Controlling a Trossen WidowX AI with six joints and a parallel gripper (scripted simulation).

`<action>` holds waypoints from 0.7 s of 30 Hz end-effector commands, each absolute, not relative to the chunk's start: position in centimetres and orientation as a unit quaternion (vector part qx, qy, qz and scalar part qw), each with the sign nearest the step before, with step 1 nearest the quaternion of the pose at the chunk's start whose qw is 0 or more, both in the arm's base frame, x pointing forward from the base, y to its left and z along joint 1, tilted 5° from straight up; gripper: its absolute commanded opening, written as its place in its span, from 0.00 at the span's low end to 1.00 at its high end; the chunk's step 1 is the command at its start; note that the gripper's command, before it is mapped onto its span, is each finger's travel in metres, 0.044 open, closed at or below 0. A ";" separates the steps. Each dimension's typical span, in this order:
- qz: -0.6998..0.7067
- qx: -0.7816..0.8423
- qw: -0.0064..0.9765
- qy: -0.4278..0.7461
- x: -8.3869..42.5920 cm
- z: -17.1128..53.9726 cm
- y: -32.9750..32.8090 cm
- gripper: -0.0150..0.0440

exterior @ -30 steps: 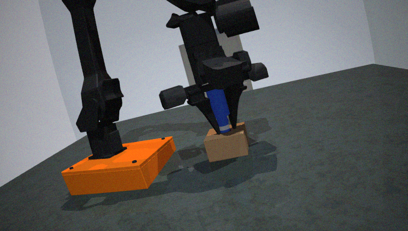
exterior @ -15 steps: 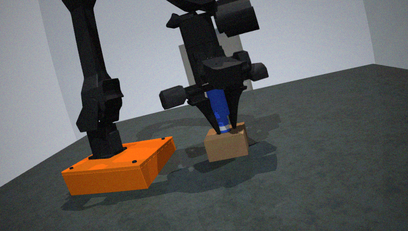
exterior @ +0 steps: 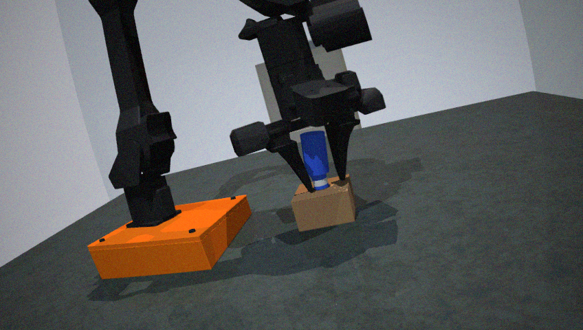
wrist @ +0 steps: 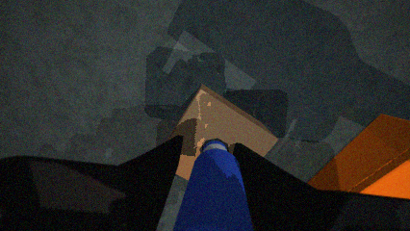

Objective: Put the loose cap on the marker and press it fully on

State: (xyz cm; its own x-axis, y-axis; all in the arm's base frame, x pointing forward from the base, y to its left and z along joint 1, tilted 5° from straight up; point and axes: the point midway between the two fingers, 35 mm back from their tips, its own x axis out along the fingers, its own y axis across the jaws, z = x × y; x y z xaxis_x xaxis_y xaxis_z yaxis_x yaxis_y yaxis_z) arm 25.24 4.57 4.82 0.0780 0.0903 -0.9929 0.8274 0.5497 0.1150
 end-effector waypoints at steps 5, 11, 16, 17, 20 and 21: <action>-0.299 0.368 0.628 0.617 24.9 4.6 4.4 0.92; -0.297 0.370 0.629 0.616 25.2 6.8 4.3 1.00; -0.292 0.374 0.633 0.612 25.0 12.4 3.9 1.00; -0.292 0.374 0.633 0.612 25.0 12.4 3.9 1.00; -0.287 0.369 0.635 0.614 25.0 12.4 3.9 0.96; -0.273 0.354 0.644 0.621 25.0 12.5 4.0 0.91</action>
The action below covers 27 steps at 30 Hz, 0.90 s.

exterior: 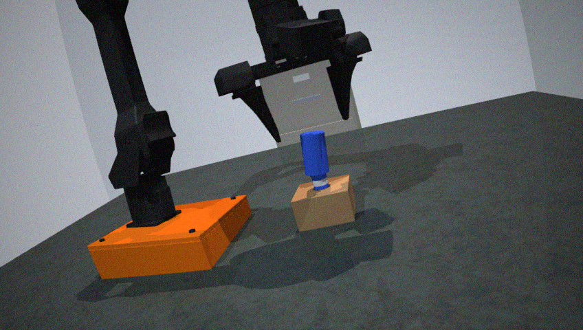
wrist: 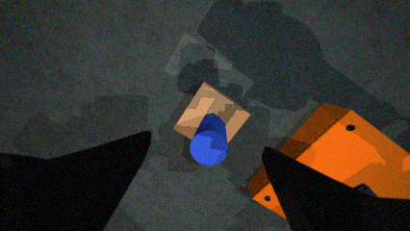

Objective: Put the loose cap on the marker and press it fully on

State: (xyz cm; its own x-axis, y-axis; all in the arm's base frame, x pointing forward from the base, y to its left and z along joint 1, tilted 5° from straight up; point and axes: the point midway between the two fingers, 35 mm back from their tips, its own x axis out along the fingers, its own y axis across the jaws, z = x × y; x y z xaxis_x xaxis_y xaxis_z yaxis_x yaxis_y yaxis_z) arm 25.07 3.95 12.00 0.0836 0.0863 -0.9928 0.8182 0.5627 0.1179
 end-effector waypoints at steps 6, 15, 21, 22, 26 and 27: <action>-0.091 0.159 0.712 0.678 24.8 13.7 4.1 0.64; 0.089 -0.034 0.724 0.684 24.7 14.8 4.2 0.25; 0.089 -0.034 0.724 0.684 24.7 14.8 4.2 0.25; 0.089 -0.034 0.724 0.684 24.7 14.8 4.2 0.25; 0.089 -0.034 0.724 0.684 24.7 14.7 4.2 0.25; 0.089 -0.034 0.724 0.684 24.7 14.6 4.2 0.25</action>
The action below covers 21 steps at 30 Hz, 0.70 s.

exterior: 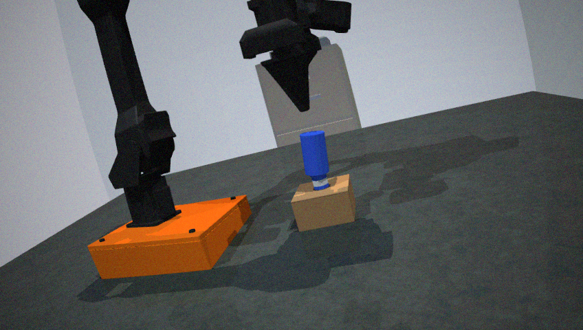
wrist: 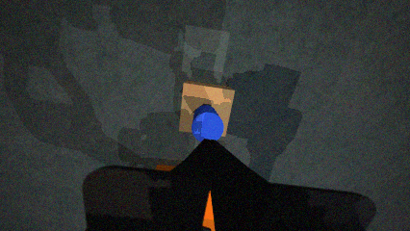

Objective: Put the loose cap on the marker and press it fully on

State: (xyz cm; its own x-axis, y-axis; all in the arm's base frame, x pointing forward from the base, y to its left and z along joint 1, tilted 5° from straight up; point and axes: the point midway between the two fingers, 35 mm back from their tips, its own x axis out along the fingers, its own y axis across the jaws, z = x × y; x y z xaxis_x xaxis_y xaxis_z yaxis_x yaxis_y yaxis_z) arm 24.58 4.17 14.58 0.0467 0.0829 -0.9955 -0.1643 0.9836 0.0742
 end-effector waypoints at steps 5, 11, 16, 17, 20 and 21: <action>0.089 -0.034 0.724 0.683 24.7 14.0 4.2 0.25; 0.089 -0.034 0.724 0.683 24.8 13.1 4.3 0.25; 0.089 -0.034 0.724 0.683 24.8 12.4 4.3 0.25; 0.089 -0.034 0.724 0.683 24.8 12.2 4.4 0.25; 0.089 -0.034 0.724 0.683 24.8 11.8 4.4 0.25; 0.089 -0.034 0.724 0.683 24.8 11.7 4.4 0.25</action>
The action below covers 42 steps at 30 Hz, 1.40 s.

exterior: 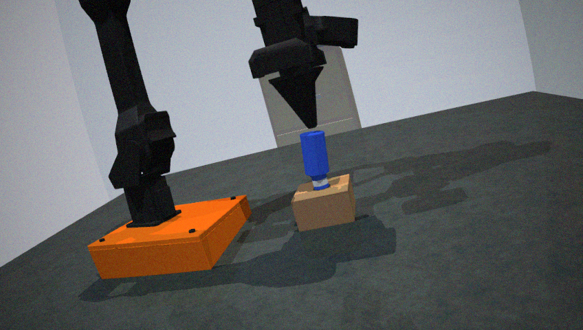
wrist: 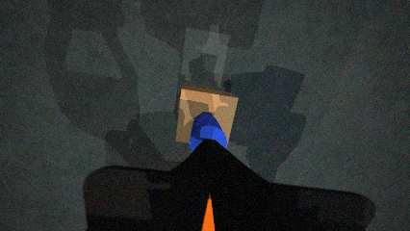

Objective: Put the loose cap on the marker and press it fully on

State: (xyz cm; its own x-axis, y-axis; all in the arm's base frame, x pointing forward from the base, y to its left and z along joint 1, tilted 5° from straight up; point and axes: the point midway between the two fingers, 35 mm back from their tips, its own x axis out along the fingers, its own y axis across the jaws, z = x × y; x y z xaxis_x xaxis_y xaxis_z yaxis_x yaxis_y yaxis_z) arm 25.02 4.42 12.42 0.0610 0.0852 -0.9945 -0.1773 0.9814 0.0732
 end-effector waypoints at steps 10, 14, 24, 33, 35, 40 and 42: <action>0.089 -0.034 0.724 0.683 24.9 10.5 4.5 0.25; 0.089 -0.034 0.724 0.683 25.0 10.5 4.5 0.25; 0.089 -0.034 0.724 0.683 24.9 10.5 4.5 0.25; 0.090 -0.030 0.732 0.675 25.3 11.2 4.6 0.25; 0.089 -0.019 0.734 0.673 25.3 12.6 4.9 0.25; 0.090 -0.030 0.732 0.675 25.1 18.5 4.1 0.25; 0.090 -0.035 0.731 0.675 24.9 19.9 3.8 0.25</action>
State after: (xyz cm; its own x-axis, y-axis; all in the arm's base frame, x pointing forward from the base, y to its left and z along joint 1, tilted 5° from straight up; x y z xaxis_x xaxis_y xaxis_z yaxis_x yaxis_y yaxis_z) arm 25.18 4.20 17.26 0.0636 0.0918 -0.9937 -0.1674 0.9826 0.0801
